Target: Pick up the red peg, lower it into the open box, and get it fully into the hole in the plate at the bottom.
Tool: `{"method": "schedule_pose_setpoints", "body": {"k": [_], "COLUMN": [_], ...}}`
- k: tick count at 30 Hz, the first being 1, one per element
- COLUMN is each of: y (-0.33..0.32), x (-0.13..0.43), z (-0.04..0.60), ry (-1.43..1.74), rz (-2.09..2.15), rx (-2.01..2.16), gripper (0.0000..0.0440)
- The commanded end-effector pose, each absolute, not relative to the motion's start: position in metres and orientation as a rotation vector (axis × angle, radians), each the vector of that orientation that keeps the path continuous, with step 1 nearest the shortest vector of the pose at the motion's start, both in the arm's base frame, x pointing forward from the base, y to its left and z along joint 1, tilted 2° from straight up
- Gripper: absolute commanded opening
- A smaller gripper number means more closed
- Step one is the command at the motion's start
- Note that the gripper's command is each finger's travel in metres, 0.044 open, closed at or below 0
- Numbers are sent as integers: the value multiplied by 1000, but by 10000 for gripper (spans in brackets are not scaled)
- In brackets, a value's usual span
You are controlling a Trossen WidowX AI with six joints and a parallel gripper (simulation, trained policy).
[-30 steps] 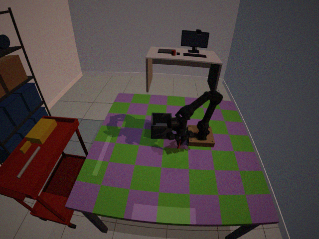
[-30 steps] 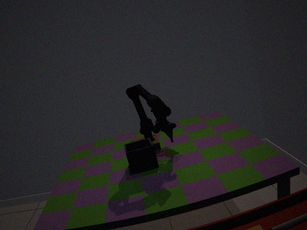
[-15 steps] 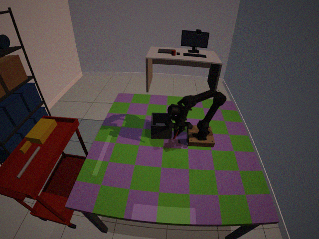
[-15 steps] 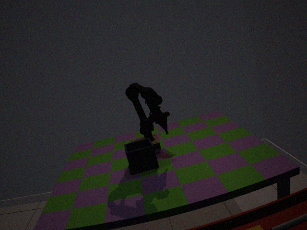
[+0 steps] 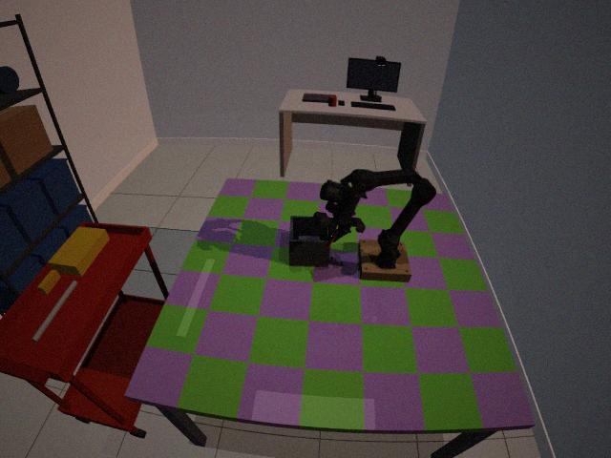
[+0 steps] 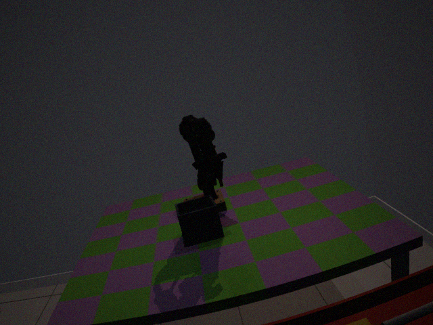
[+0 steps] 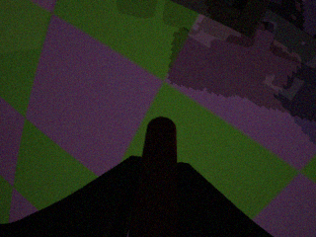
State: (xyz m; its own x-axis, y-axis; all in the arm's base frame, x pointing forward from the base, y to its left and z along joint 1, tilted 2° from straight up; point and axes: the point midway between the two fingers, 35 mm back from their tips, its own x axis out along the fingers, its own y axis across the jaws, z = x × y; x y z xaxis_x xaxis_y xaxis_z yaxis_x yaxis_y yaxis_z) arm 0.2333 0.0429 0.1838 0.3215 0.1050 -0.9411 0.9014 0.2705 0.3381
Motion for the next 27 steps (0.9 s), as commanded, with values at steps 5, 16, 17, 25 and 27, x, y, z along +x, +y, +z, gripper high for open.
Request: {"method": "schedule_pose_setpoints", "body": {"k": [5, 16, 17, 25, 27], "y": [17, -13, -15, -34, -39], "x": [239, 249, 250, 258, 260], "z": [188, 187, 187, 183, 182], "ry": [1089, 1081, 1081, 1087, 1090], "rz": [-784, -854, -859, -893, -898], "rx": [1160, 1152, 1152, 1153, 1153], "gripper": [0, 0, 0, 0, 0]}}
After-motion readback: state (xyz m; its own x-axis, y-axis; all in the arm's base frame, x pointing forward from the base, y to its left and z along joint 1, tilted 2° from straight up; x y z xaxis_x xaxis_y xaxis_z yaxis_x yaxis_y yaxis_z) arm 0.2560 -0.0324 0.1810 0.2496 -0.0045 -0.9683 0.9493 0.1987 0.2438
